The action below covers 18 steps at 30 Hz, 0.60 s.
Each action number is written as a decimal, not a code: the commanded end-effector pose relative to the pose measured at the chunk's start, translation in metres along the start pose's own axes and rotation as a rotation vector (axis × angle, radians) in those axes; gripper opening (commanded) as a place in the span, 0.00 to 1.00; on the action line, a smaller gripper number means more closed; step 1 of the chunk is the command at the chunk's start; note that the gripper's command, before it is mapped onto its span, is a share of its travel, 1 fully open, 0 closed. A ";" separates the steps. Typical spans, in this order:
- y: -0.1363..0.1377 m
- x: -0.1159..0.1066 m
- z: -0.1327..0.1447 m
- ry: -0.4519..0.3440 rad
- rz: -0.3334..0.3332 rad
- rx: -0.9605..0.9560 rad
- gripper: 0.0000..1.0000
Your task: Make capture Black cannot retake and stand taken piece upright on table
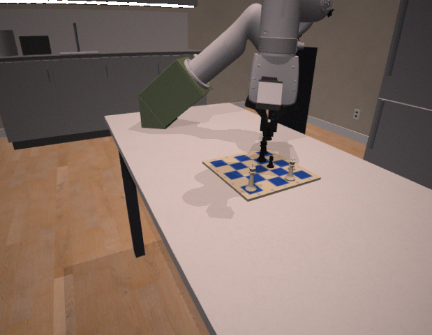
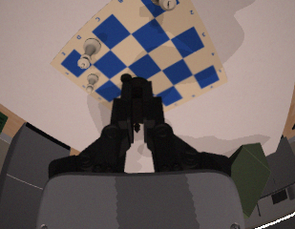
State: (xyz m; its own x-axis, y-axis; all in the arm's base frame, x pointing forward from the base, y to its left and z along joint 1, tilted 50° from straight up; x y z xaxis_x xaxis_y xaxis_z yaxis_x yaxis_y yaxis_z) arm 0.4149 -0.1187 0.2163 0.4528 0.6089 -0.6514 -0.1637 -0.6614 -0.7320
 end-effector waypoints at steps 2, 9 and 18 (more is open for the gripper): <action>-0.007 0.000 0.002 0.011 -0.005 -0.254 0.00; -0.021 0.000 0.006 0.006 0.002 -0.663 0.00; -0.038 0.001 0.011 -0.003 0.009 -1.136 0.00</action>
State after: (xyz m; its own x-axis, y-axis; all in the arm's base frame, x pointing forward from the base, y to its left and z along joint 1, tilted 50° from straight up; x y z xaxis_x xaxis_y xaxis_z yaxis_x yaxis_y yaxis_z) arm 0.4134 -0.0925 0.2374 0.4371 0.5990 -0.6709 0.5876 -0.7550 -0.2912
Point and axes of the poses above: the point where the finger pads meet when closed, its own x axis out along the fingers, its own y axis across the jaws, z = x × y, the point moved 7 cm from there along -x, back along the fingers, and after that the axes turned 12 degrees about -x, right-handed, at the moved point
